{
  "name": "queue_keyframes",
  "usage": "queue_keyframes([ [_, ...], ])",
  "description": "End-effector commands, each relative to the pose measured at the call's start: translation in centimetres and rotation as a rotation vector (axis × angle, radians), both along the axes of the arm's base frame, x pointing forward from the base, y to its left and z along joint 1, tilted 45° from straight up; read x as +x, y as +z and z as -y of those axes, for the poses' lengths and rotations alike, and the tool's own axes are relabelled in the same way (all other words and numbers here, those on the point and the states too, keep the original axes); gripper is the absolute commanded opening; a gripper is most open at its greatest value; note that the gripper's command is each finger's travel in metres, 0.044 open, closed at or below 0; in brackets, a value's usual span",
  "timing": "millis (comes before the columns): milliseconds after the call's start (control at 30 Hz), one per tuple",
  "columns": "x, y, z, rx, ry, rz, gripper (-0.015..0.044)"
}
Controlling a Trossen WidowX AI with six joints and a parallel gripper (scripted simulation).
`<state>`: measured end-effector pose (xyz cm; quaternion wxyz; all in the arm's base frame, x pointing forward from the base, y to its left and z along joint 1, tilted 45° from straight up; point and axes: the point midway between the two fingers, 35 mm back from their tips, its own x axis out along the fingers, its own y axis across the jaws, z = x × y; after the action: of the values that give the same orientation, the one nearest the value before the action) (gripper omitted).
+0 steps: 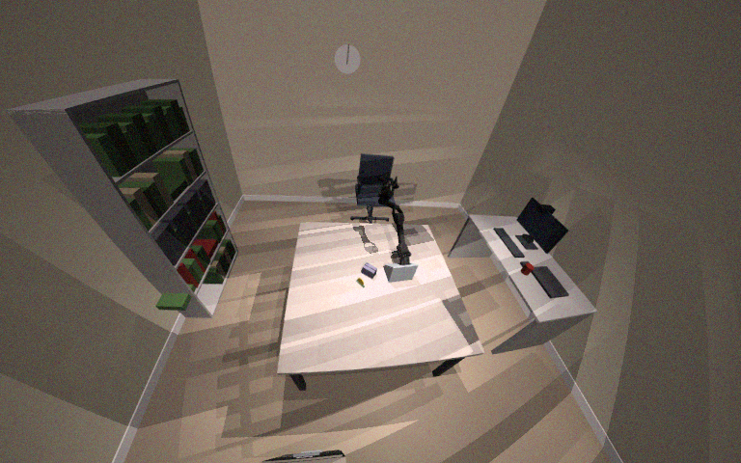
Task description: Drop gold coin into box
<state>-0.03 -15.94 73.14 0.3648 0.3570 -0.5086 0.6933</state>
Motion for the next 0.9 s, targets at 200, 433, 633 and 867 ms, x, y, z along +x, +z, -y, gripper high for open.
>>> queue_keyframes([
  [200, 4.8, -0.6, 6.2, 0.264, 0.029, -0.082, 0.0216],
  [433, 12.7, -3.2, 12.4, 0.57, 0.034, -0.257, 0.0161],
  [633, 20.4, -6.8, 15.7, 0.793, 0.011, -0.465, 0.0161],
  [867, 28.7, -12.1, 17.2, 0.968, -0.044, -0.703, 0.0161],
])
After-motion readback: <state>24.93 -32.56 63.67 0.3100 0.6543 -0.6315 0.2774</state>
